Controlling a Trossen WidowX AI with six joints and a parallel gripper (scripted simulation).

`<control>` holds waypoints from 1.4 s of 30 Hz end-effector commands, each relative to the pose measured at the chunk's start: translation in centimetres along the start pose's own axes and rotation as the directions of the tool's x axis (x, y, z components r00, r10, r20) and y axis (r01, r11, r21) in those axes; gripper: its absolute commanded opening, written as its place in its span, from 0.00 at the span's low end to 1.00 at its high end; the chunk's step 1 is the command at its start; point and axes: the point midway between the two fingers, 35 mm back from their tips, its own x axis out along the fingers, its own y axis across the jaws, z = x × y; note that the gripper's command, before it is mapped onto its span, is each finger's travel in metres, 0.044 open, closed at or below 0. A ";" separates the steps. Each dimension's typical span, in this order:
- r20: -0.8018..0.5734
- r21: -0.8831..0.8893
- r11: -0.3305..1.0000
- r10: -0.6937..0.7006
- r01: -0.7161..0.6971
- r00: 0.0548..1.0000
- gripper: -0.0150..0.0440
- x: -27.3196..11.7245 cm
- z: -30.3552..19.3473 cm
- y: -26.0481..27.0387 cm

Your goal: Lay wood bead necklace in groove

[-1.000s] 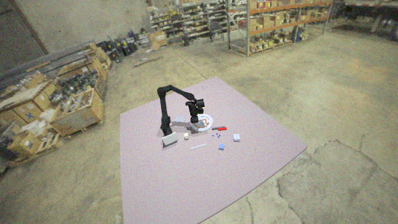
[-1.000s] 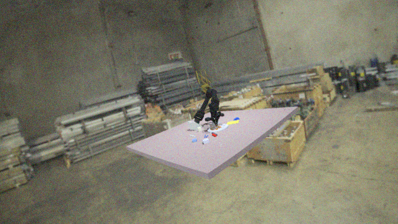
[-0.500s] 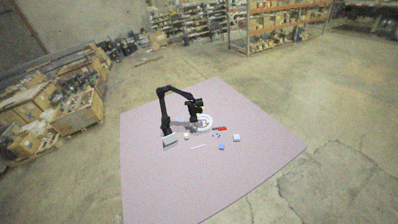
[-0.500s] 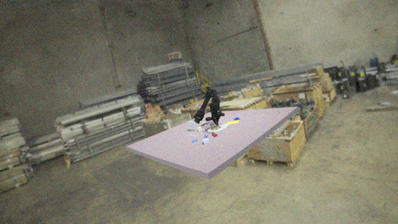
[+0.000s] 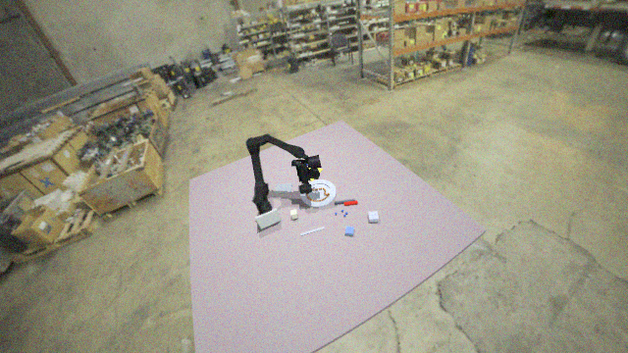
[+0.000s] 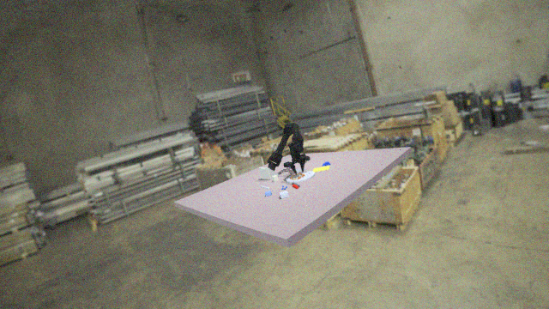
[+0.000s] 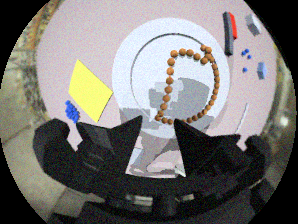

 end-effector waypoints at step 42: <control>-0.003 0.265 0.964 0.003 -0.003 1.000 0.46 -2.6 1.1 -0.2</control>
